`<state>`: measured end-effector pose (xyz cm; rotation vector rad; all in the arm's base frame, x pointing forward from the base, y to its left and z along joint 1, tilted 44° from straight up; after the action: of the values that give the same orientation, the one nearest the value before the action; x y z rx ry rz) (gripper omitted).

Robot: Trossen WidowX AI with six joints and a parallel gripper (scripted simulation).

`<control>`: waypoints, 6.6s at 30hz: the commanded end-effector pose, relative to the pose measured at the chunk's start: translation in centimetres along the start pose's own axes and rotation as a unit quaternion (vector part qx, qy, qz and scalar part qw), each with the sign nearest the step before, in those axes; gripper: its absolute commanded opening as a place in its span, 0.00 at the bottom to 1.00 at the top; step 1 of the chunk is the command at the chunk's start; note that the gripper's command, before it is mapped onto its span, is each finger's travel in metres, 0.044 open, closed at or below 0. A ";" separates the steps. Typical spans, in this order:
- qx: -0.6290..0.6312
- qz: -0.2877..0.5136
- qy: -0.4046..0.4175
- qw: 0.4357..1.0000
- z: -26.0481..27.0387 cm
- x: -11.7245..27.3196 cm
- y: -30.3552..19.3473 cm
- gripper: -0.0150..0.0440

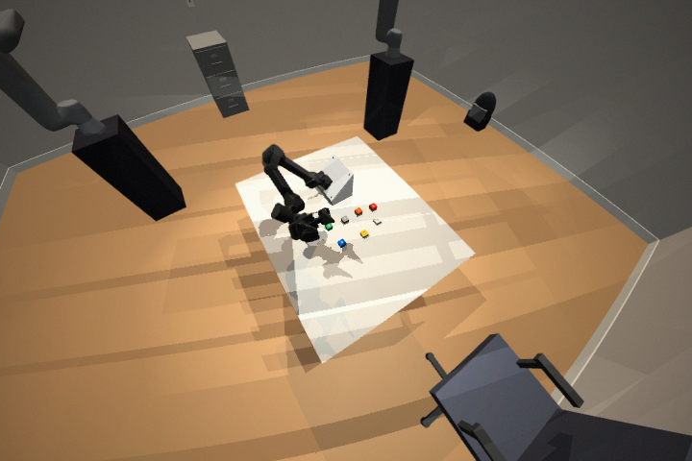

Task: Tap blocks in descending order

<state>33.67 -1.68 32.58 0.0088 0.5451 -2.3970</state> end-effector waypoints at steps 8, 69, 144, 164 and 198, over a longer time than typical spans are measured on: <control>0.044 -0.206 -0.138 0.968 -7.0 -3.2 5.2 0.93; 0.449 0.045 -0.868 0.205 -15.9 11.0 -0.8 0.93; 0.449 0.046 -0.867 0.210 -33.9 3.5 -5.5 0.93; 0.450 0.046 -0.866 0.213 -41.6 -0.8 -6.8 0.93; 0.451 0.044 -0.866 0.212 -35.9 -4.9 -1.0 0.93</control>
<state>31.99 15.93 0.78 -1.6946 -1.7547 -0.7462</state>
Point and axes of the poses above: the point midway between the two fingers, 35 mm back from their tips, its own x axis back along the fingers, its own z axis across the jaws, y = z × x, the point moved 2 cm from there along x, back along the fingers, and after that the axes turned 4 degrees about x, right-handed, at the moved point
